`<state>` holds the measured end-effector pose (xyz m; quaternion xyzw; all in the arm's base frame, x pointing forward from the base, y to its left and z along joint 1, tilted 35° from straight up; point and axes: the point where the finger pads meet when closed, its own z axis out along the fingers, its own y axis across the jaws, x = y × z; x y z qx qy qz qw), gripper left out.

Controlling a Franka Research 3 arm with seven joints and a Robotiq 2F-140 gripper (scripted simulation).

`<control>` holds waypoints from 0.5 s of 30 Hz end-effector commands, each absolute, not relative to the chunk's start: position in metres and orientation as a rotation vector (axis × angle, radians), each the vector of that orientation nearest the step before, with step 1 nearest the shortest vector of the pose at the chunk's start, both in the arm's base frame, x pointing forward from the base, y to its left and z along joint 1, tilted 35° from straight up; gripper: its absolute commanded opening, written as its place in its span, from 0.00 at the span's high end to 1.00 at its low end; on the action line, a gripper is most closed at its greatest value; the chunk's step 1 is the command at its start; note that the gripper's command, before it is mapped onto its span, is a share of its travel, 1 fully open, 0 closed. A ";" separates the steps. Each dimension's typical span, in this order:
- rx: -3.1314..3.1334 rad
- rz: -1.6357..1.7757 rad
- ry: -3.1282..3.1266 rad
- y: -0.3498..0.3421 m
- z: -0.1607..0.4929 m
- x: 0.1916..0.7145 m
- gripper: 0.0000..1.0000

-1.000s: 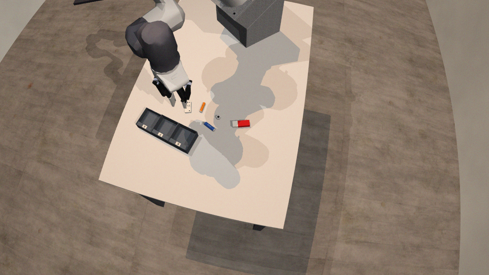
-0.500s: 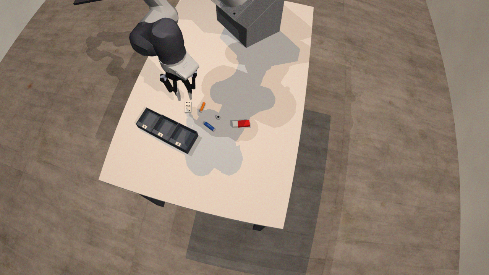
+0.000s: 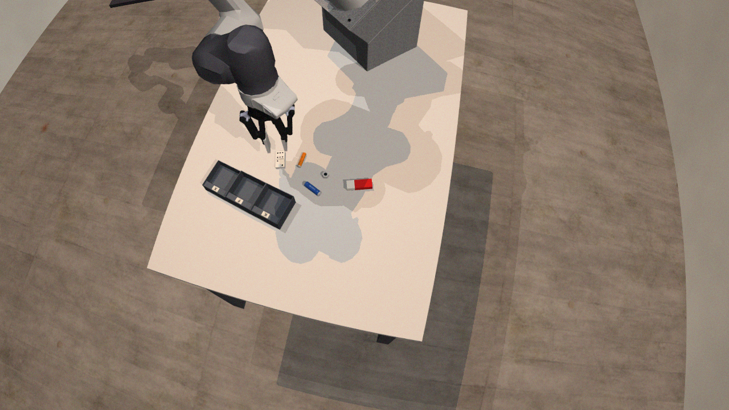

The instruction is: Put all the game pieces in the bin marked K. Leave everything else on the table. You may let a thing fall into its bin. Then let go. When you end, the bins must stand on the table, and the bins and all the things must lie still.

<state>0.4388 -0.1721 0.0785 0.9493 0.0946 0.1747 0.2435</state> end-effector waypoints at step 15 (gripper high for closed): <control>2.599 0.497 0.223 -0.175 0.080 0.439 0.75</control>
